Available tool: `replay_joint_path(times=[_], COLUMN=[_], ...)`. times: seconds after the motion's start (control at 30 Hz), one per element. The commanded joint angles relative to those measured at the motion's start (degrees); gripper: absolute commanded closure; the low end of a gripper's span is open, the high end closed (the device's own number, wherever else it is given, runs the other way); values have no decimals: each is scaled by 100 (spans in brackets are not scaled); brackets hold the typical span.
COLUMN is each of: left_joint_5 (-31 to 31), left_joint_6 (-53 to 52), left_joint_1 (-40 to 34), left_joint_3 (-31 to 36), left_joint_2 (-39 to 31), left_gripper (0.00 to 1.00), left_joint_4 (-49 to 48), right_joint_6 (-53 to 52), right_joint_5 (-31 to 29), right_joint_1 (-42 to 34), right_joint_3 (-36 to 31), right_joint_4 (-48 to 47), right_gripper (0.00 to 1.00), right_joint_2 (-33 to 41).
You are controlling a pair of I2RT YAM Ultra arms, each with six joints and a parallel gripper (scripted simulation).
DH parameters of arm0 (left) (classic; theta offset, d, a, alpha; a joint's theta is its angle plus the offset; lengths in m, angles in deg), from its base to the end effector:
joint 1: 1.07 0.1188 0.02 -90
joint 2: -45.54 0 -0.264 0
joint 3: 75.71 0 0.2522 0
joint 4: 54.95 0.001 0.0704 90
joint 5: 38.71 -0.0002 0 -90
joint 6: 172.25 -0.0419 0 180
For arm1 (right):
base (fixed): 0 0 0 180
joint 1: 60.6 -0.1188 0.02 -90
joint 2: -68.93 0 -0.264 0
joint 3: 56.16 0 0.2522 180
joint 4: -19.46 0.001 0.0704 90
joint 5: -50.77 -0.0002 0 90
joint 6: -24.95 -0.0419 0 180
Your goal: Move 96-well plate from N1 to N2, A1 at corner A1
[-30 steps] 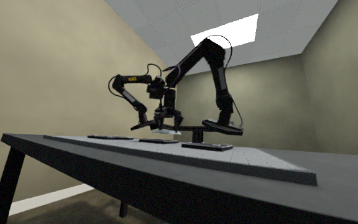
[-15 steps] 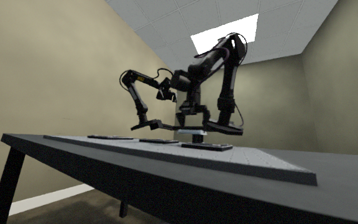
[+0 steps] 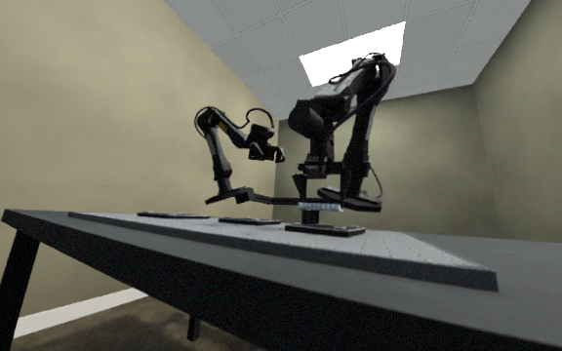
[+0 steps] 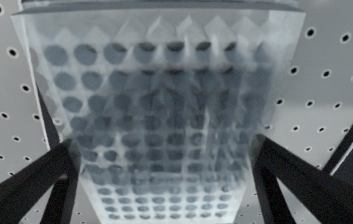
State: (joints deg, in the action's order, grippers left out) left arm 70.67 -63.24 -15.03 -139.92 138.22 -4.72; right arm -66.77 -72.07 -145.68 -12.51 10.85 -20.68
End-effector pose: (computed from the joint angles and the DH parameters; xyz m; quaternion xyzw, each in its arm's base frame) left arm 0.2708 -0.0520 0.1545 -0.0598 0.9793 0.1331 0.1406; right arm 0.0454 0.2745 0.1373 -0.4781 0.7255 0.1082 0.4831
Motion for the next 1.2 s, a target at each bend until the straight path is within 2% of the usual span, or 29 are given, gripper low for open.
replay_joint_path(times=[0.0, 0.13, 0.33, 0.77, 0.97, 1.1, 1.17], left_joint_5=[6, 7, 64, 23, 41, -46, -43], left_joint_6=[-264, -352, -1317, -1406, -1582, -1769, -1776], left_joint_1=[174, 302, 210, 230, 208, 336, 360], left_joint_3=[-108, -159, -100, -75, -383, -89, -14], left_joint_2=[-249, -261, -251, -280, -207, -127, -105], left_gripper=[20, 20, 20, 20, 20, 20, 20], left_joint_4=[113, 58, 9, -24, 310, -343, -361], right_joint_6=[778, 1366, 1788, 1776, 1776, 1776, 1776], right_joint_5=[418, 745, 1087, 1146, 1148, 1148, 1148], right_joint_1=[272, 714, 1123, 1180, 1180, 1180, 1180], right_joint_3=[-123, -366, -647, -652, -652, -652, -652], right_joint_4=[-1480, -2546, -3616, -3886, -3893, -3895, -3895], right_gripper=[0, 0, 0, 0, 0, 0, 0], right_joint_2=[-241, -628, -1144, -1365, -1369, -1371, -1371])
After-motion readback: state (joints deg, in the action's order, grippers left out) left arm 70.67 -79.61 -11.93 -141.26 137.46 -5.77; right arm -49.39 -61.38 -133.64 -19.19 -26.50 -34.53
